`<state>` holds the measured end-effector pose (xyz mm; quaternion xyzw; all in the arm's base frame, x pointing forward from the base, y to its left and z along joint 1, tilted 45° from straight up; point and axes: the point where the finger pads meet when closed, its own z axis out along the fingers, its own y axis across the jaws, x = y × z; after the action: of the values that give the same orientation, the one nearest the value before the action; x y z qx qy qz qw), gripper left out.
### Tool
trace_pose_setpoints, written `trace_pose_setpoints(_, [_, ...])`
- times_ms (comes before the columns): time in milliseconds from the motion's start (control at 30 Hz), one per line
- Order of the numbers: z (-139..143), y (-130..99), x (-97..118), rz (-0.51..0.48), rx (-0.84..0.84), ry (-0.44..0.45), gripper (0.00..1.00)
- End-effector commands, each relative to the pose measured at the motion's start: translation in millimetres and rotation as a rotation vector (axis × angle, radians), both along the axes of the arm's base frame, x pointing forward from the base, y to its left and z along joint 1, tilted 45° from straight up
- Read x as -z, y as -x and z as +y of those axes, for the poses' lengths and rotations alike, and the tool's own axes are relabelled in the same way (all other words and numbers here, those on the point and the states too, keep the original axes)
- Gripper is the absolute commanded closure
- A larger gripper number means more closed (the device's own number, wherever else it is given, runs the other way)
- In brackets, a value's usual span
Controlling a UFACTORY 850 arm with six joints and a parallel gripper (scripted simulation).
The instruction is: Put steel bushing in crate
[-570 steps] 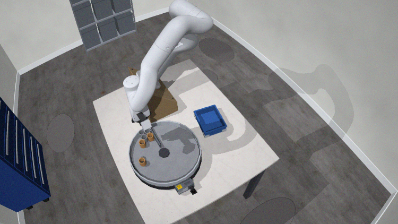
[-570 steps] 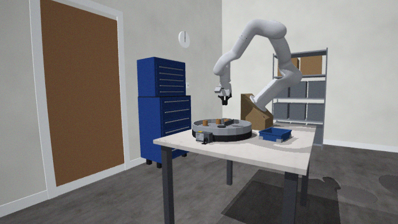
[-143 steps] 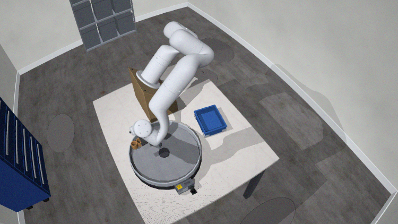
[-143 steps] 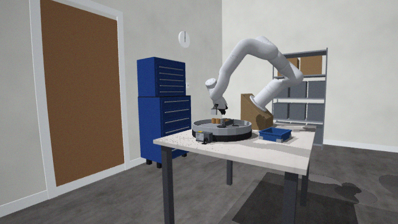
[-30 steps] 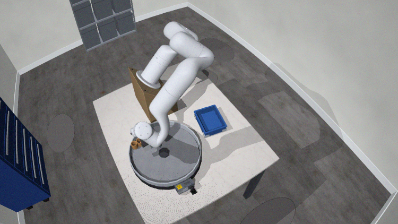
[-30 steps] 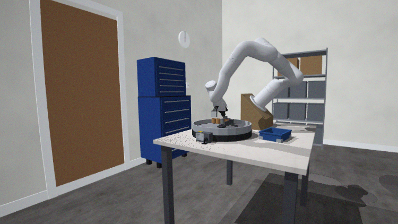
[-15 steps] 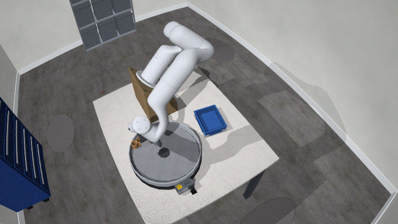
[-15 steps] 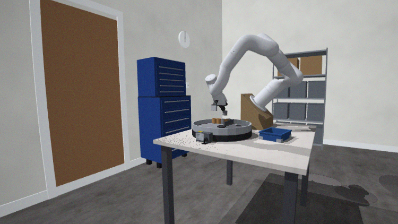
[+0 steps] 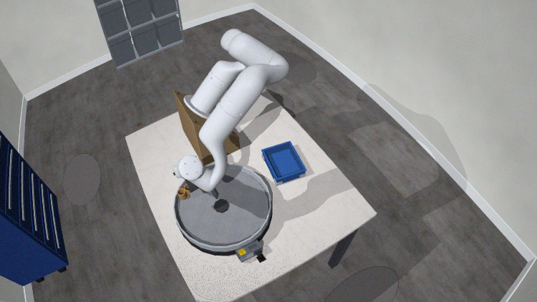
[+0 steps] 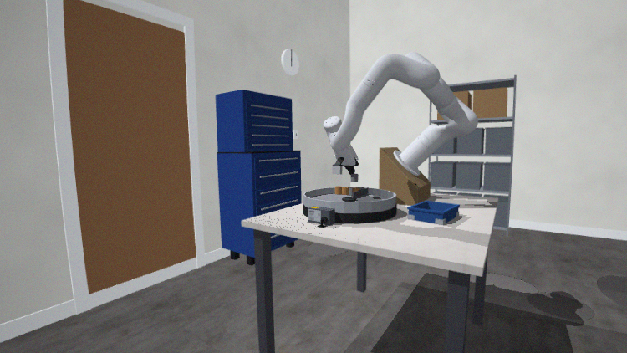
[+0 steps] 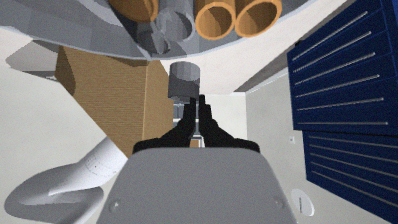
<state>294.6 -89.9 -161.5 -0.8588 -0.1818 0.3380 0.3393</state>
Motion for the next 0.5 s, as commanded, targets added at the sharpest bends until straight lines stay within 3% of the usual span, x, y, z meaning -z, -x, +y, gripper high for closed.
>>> trace_pose_setpoints(0, [1, -1, -2, -0.001, 0.001, 0.001, 1.0])
trace_pose_setpoints(233, [8, -3, -9, -0.001, 0.001, 0.001, 1.0])
trace_pose_setpoints(467, [34, -8, -34, -0.001, 0.001, 0.001, 1.0])
